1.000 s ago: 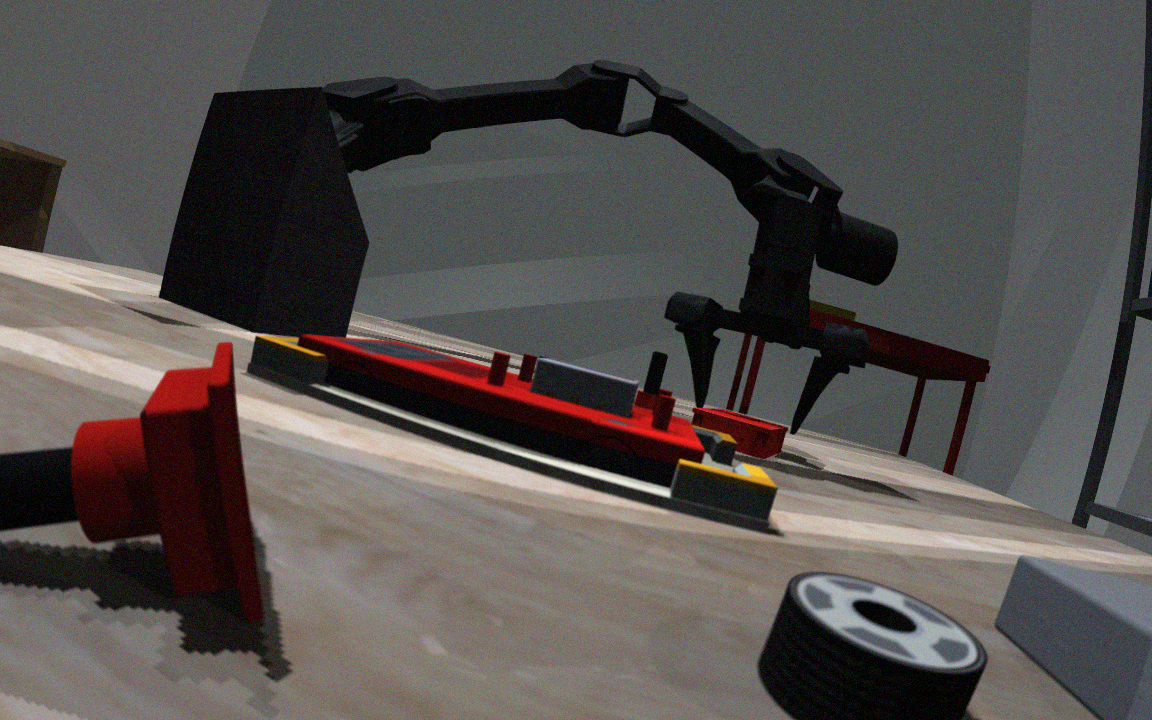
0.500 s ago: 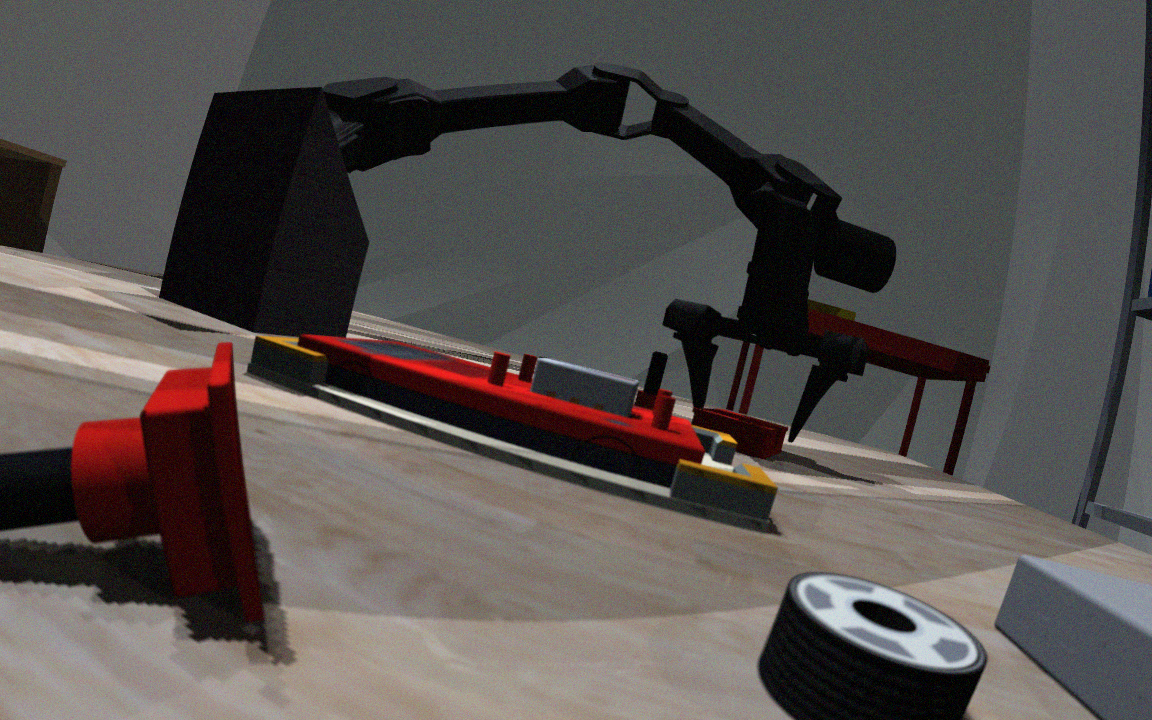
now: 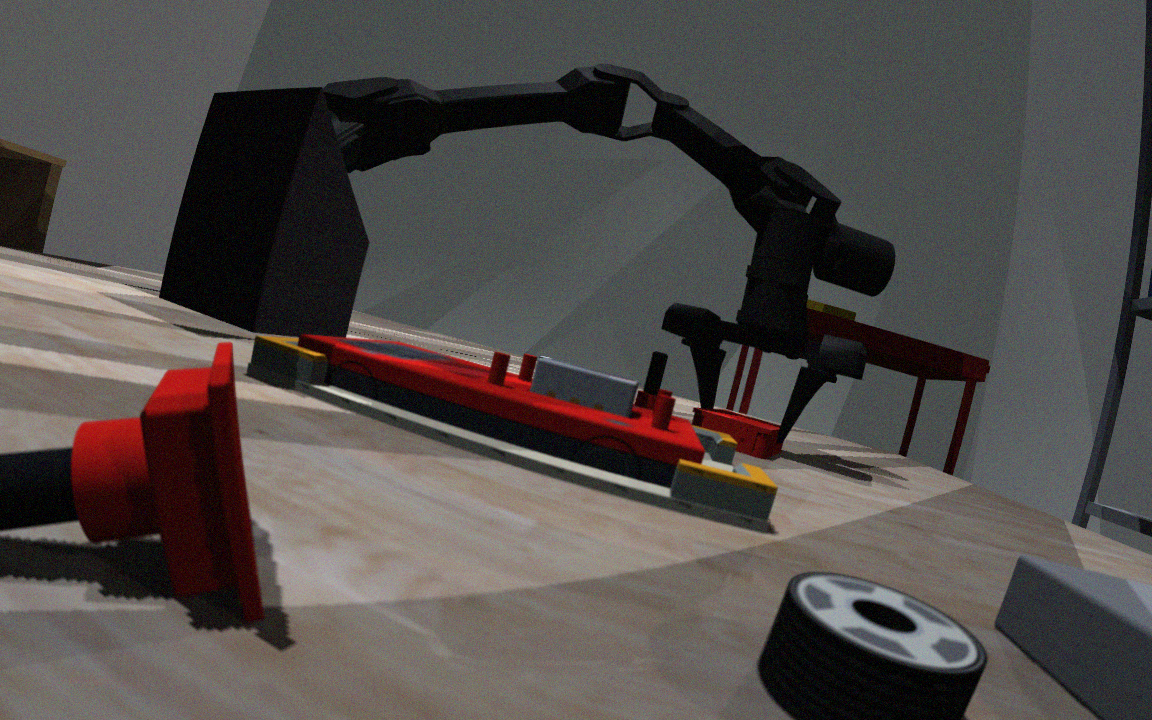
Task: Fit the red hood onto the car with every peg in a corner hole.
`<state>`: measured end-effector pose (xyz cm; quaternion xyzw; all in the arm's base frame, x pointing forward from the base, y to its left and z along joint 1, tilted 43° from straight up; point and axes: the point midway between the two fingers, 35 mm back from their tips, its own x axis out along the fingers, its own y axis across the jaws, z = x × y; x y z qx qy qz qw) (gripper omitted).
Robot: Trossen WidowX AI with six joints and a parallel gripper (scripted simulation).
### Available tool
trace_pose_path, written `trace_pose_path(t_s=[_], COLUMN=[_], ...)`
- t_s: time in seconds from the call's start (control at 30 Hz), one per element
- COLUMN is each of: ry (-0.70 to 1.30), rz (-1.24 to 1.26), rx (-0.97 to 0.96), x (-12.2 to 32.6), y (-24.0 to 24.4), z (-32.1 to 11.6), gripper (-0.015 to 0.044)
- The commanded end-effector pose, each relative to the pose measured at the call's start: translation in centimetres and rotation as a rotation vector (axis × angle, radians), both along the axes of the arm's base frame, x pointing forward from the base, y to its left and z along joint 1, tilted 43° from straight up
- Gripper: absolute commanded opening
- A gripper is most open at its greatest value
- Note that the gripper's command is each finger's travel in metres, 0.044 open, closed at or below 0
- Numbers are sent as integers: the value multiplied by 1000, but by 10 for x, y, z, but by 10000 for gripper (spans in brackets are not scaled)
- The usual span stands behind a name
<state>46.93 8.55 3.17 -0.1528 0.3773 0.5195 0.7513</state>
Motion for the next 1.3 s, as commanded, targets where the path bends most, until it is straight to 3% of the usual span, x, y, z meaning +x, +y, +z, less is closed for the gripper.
trace_pose_path(t_s=[0.0,0.13,0.5,1.27], ry=[0,0,0,1], rz=[1,1,0,0], rx=[0,0,-1,-4], x=[0,0,-4,-17], y=[0,0,-14,-65], z=[0,0,15,71], gripper=[302,275,0,0])
